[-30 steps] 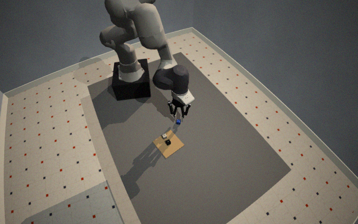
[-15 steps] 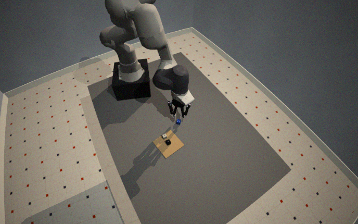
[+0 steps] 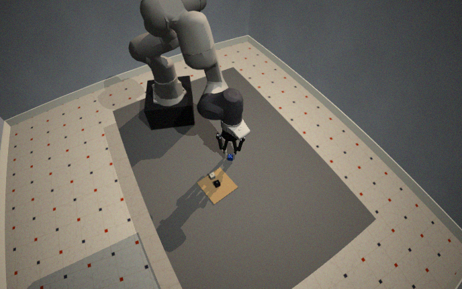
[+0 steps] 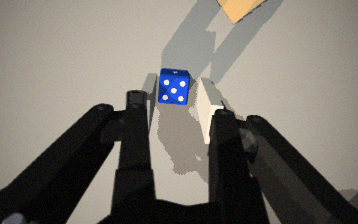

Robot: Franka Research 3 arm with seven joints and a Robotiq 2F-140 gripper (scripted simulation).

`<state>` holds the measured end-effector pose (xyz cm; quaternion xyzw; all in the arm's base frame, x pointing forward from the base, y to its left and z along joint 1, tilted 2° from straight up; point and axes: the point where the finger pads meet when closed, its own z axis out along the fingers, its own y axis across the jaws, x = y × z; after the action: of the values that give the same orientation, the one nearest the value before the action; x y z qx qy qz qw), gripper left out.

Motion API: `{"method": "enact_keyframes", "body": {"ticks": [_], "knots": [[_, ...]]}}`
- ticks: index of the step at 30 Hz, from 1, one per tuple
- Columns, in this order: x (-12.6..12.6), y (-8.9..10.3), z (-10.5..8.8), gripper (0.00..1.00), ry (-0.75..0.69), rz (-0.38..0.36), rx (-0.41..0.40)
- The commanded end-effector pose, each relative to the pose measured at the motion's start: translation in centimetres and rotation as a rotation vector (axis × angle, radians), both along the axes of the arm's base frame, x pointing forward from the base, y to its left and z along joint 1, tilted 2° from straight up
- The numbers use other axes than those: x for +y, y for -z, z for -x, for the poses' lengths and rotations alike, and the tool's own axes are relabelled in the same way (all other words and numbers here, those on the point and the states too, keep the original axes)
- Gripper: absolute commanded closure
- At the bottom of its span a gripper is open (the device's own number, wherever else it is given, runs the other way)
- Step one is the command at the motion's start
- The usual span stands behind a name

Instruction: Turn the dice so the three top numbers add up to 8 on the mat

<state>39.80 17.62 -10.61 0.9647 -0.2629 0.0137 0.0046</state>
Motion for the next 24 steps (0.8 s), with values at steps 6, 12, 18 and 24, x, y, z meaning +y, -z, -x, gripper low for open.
{"method": "enact_keyframes", "body": {"ticks": [6, 12, 18, 24], "knots": [[0.25, 0.69, -0.31, 0.75, 0.007, -0.007, -0.009], [0.25, 0.71, -0.31, 0.75, 0.007, -0.007, -0.009], [0.25, 0.71, -0.31, 0.75, 0.007, -0.007, -0.009], [0.25, 0.71, -0.31, 0.75, 0.007, -0.007, -0.009]]}}
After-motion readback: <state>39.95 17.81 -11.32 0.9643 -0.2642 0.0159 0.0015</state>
